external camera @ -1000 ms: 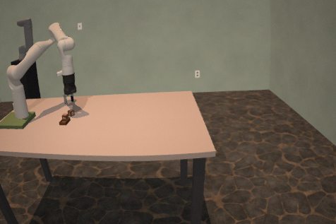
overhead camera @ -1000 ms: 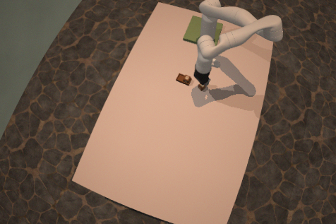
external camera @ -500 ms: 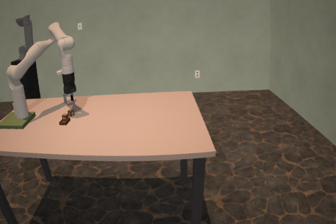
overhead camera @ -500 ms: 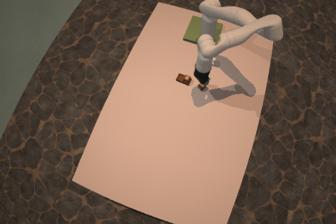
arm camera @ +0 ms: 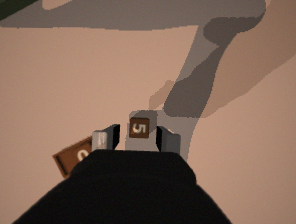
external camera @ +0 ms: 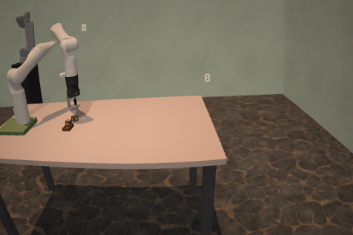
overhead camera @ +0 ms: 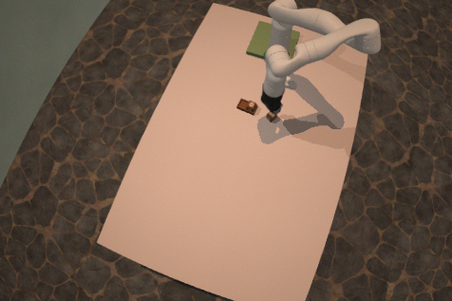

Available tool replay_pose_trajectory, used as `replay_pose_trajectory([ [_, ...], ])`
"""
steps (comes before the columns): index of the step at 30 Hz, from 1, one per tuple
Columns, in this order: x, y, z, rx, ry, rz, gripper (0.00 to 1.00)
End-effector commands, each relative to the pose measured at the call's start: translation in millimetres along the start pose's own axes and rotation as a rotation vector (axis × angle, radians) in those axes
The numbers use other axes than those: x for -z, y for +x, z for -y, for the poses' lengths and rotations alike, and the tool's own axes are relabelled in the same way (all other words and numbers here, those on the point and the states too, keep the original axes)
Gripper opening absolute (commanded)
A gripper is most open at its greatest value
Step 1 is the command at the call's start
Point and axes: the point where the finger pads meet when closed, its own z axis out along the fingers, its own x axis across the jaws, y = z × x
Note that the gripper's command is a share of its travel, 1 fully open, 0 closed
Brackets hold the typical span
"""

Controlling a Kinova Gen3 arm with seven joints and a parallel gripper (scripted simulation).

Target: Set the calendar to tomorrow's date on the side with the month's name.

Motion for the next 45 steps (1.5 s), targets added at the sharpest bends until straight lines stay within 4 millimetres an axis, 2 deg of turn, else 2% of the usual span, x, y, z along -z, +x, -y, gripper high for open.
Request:
replay_pose_trajectory([
  [1,0,0,0,0.0,-0.001,-0.001,0.9],
  [30,0,0,0,0.0,-0.001,-0.001,0.9],
  [45,-11,0,0,0.0,-0.001,-0.001,0.9],
])
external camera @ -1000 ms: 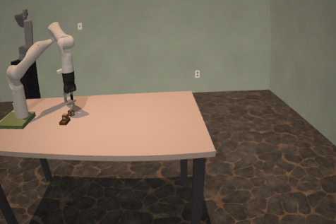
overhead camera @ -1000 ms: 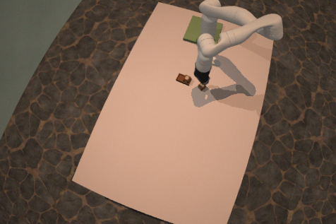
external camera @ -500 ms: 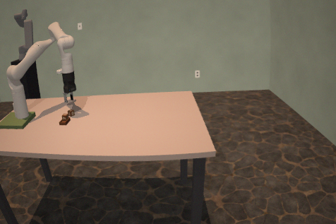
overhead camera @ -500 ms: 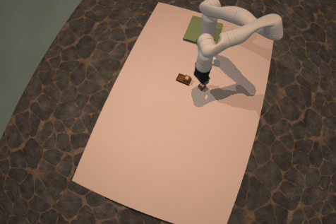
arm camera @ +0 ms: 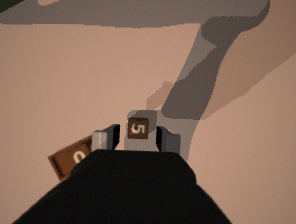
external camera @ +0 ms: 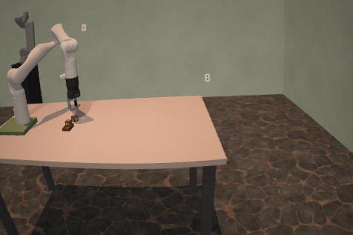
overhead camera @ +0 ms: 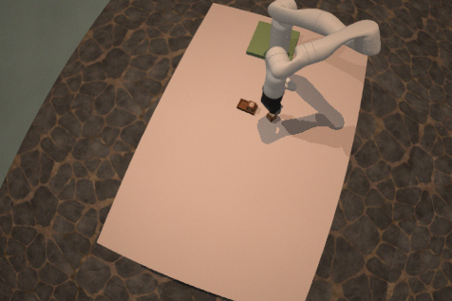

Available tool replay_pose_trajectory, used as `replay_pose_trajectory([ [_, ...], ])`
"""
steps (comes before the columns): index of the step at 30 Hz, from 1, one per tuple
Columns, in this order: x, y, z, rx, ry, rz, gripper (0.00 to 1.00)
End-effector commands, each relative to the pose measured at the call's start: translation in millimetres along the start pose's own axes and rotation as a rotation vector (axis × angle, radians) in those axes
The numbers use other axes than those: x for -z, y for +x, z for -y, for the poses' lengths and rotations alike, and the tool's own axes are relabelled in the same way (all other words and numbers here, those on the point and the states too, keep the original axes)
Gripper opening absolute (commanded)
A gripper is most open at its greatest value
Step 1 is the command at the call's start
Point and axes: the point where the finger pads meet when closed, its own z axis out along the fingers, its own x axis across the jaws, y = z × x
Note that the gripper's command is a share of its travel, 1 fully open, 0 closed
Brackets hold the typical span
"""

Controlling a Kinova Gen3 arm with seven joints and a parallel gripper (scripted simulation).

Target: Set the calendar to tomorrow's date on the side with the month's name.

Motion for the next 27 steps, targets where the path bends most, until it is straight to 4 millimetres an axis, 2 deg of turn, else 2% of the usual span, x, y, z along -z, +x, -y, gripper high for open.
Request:
replay_pose_trajectory([
  [1,-3,-1,0,-0.002,0.001,0.003,0.9],
  [27,-35,-1,0,-0.002,0.001,0.003,0.9],
])
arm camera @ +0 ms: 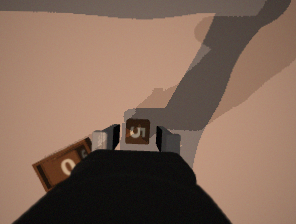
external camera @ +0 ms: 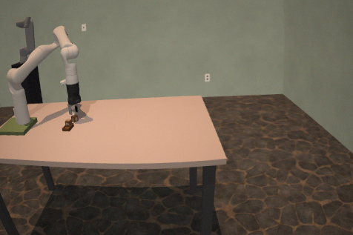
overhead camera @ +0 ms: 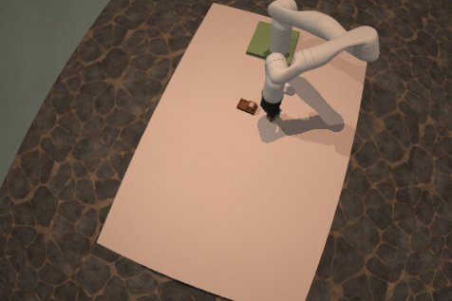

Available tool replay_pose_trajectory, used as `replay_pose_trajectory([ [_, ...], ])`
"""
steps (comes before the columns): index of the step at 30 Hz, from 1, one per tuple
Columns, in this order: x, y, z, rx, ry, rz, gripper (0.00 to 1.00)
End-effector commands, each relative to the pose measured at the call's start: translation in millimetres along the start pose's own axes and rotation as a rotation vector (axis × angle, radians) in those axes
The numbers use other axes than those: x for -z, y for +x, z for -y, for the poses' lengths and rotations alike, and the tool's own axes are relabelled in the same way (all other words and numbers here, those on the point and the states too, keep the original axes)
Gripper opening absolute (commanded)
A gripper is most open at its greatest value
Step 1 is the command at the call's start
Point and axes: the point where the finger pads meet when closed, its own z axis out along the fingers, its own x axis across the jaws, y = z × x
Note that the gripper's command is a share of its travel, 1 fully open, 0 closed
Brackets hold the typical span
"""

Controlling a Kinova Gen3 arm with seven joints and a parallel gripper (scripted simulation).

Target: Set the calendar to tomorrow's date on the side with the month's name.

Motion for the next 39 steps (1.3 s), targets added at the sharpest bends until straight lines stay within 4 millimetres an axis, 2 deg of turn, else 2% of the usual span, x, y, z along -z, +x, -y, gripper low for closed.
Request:
replay_pose_trajectory([
  [1,-2.4,-0.8,-0.3,-0.002,0.0,0.002,0.9],
  [12,-8.2,-0.8,-0.3,-0.002,0.0,0.002,0.9],
  [39,-8.5,-0.8,-0.3,-0.002,0.0,0.002,0.9],
])
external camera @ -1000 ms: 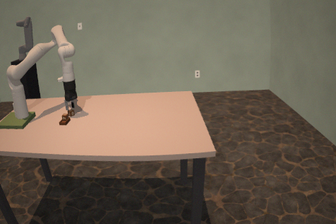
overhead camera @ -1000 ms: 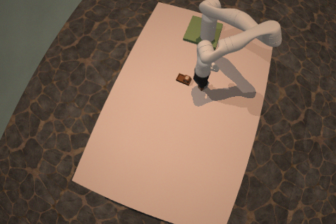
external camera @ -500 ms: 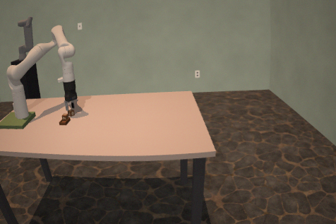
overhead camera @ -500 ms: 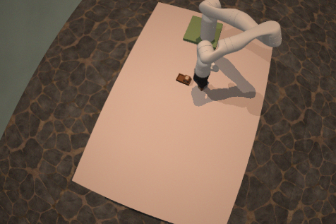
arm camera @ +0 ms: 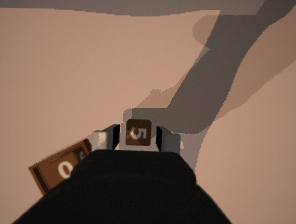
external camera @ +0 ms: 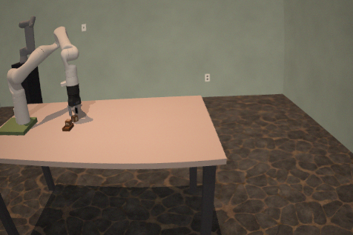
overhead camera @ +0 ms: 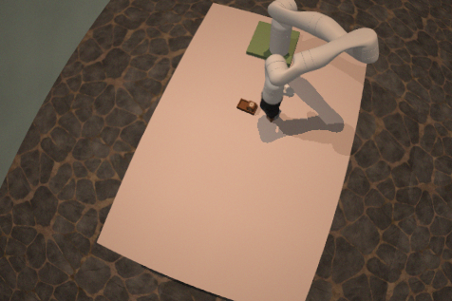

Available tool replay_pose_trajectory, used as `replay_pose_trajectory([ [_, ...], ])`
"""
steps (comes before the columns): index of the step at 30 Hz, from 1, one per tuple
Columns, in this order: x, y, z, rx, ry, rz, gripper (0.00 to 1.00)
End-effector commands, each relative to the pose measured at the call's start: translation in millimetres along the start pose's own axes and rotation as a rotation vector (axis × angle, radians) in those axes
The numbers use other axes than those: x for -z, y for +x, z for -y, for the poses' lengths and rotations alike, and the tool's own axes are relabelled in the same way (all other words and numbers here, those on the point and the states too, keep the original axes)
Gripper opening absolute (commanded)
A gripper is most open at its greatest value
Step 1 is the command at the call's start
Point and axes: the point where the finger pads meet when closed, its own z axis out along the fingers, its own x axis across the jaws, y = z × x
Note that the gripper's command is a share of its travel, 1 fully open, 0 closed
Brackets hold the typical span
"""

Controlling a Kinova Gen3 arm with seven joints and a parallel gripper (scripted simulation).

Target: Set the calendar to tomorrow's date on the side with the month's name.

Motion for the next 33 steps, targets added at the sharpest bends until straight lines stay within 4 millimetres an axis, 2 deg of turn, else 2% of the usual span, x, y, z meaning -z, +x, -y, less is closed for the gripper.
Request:
replay_pose_trajectory([
  [1,0,0,0,0.0,-0.001,-0.001,0.9],
  [19,-1,0,0,0.0,-0.001,-0.001,0.9],
  [33,-18,0,0,0.0,-0.001,-0.001,0.9],
])
